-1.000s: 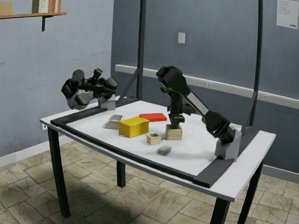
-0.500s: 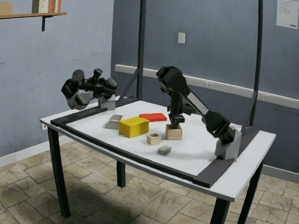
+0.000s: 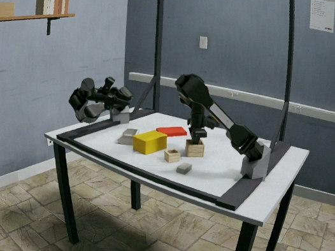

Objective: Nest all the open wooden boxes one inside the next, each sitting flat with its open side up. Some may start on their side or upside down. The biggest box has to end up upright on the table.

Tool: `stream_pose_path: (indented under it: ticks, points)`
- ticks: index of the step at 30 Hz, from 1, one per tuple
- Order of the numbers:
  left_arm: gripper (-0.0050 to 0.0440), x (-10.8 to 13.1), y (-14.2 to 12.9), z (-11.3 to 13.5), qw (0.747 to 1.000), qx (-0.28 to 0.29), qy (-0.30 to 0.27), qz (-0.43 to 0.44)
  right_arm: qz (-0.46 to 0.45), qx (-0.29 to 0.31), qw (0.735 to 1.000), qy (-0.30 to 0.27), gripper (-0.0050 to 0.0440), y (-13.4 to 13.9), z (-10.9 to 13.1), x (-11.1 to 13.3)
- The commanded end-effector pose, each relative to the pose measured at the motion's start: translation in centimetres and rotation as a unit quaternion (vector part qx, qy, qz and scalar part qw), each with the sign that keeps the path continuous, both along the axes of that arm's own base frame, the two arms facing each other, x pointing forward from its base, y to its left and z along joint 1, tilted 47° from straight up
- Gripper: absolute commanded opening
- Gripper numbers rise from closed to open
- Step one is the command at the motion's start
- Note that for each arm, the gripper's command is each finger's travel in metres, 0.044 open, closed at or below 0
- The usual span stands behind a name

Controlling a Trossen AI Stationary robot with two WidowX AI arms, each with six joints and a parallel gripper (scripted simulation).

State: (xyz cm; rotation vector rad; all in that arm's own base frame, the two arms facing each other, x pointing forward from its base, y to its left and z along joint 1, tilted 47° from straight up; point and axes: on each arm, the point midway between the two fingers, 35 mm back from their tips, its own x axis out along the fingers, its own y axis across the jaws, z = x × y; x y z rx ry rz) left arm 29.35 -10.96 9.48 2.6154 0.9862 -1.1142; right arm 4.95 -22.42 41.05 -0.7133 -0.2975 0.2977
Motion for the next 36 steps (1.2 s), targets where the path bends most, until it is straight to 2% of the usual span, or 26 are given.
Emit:
stream_pose_path:
  ticks: [1, 21, 30, 36]
  points:
    - [0.0118, 0.08, -0.14, 0.36, 1.0, -0.005, -0.005, -0.001, 0.002, -0.016, 1.0, 0.003, 0.04, 0.88, 0.62, 0.21]
    - [0.0, 0.08, -0.14, 0.36, 1.0, -0.005, -0.005, -0.001, 0.002, -0.016, 1.0, 0.003, 0.04, 0.88, 0.62, 0.21]
    - [0.0, 0.08, -0.2, 0.42, 1.0, -0.008, -0.008, 0.003, 0.002, -0.016, 1.0, 0.003, 0.04, 0.88, 0.62, 0.21]
    - [-0.0002, -0.26, -1.02, 1.24, 0.989, -0.081, -0.078, 0.093, 0.002, -0.016, 1.0, 0.003, 0.04, 0.88, 0.62, 0.21]
